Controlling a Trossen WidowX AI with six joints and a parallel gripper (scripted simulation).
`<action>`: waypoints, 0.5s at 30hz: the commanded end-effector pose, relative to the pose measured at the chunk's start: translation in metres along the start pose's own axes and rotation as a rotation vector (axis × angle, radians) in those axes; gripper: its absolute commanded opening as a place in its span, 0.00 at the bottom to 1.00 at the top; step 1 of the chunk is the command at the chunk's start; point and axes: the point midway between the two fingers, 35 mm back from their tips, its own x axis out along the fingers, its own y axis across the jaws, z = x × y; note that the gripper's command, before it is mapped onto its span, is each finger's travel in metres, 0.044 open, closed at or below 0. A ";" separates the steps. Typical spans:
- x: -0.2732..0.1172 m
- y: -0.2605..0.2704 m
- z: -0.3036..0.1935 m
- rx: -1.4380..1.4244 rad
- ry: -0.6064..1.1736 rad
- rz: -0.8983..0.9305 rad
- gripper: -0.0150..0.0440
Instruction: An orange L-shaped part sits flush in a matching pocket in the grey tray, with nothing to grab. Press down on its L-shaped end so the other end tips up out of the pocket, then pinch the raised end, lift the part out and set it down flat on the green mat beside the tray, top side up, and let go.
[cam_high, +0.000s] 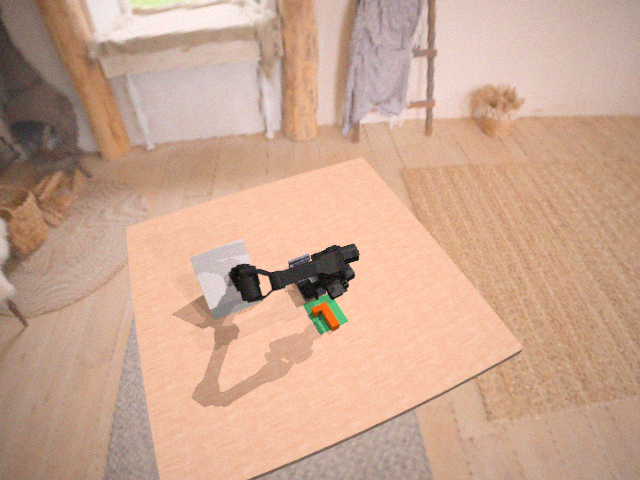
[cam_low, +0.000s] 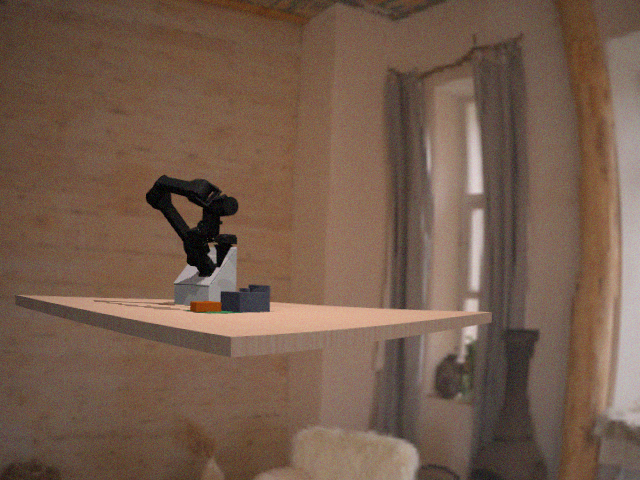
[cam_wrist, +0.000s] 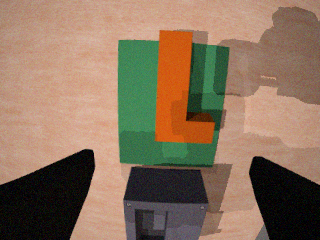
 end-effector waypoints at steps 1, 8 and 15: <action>-0.020 -0.002 0.002 0.004 -0.009 0.000 0.93; -0.014 -0.002 0.001 -0.001 -0.003 0.001 0.93; -0.014 -0.002 0.001 -0.001 -0.003 0.001 0.93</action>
